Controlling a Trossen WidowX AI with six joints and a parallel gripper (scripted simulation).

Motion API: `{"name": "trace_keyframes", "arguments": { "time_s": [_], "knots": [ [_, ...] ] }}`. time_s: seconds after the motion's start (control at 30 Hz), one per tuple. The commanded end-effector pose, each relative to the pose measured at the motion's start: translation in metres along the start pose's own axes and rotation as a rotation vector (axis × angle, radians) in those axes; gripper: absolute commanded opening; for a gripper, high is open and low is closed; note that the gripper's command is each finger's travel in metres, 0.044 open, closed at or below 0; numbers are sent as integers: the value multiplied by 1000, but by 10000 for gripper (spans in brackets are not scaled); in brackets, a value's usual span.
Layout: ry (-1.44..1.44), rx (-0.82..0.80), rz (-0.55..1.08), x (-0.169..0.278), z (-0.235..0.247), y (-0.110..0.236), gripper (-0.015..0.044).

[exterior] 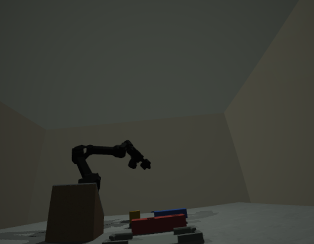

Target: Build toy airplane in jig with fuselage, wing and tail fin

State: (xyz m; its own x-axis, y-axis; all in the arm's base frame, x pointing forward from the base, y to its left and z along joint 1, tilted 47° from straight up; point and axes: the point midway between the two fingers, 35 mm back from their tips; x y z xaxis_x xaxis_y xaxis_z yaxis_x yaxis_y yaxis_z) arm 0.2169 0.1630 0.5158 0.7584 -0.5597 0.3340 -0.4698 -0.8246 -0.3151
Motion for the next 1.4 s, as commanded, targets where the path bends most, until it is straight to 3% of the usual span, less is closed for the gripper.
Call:
{"name": "trace_keyframes", "arguments": {
  "time_s": [0.0, 0.37, 0.53, 0.7, 0.93, 1.2, 1.37],
  "knots": [
    [-212, -188, 77, 31, 70, -4, 440],
    [-817, -577, 345, 85, 230, 44, 440],
    [-991, -652, 432, 91, 265, 64, 440],
    [-1322, -761, 615, 95, 317, 107, 440],
    [-1836, -920, 925, 78, 385, 180, 440],
    [-2589, -1096, 1375, 19, 428, 272, 440],
    [-2728, -1120, 1452, 7, 429, 284, 440]
  ]
}}
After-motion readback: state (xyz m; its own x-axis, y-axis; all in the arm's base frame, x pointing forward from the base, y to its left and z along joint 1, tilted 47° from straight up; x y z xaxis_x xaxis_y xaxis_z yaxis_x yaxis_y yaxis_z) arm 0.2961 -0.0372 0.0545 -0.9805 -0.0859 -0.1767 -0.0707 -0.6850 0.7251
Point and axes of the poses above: the point midway between the two fingers, 35 mm back from their tips, its own y axis back along the fingers, its own z axis across the jaws, x = y × z, and after that the axes turned 3 degrees about -y, right-handed
